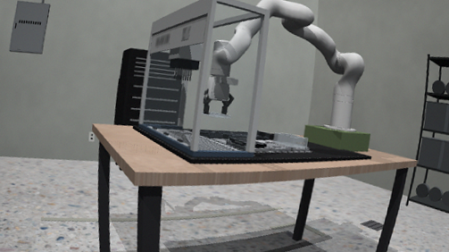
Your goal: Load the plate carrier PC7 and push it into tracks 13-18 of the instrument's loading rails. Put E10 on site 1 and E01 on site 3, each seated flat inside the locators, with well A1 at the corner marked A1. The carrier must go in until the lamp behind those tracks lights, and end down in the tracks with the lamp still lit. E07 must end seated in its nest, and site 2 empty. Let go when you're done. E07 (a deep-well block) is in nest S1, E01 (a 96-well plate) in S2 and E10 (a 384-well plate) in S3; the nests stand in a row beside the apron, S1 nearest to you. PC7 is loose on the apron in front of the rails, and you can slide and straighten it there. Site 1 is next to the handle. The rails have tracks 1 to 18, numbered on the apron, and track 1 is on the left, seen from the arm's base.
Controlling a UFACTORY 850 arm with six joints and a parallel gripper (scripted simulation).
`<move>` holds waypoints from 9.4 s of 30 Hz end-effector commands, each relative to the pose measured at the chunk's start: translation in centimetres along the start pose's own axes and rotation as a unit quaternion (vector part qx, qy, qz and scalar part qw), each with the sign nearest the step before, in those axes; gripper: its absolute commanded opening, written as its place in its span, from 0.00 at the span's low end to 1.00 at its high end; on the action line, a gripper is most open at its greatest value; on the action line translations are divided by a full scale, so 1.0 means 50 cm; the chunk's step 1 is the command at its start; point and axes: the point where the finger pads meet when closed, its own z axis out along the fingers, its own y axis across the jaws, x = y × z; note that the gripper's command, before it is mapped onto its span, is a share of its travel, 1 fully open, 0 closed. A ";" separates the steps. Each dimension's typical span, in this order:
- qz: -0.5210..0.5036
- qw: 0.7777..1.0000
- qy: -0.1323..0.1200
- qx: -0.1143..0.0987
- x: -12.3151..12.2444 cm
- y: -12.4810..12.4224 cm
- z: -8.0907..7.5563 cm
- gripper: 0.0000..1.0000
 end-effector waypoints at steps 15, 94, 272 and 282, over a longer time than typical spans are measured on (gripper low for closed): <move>0.000 1.000 0.000 -0.001 0.000 0.002 0.050 0.00; 0.000 1.000 0.000 -0.001 0.000 0.002 0.144 0.00; 0.010 1.000 0.000 -0.001 0.460 0.009 -0.079 1.00; 0.010 1.000 0.000 -0.001 0.527 0.010 -0.079 1.00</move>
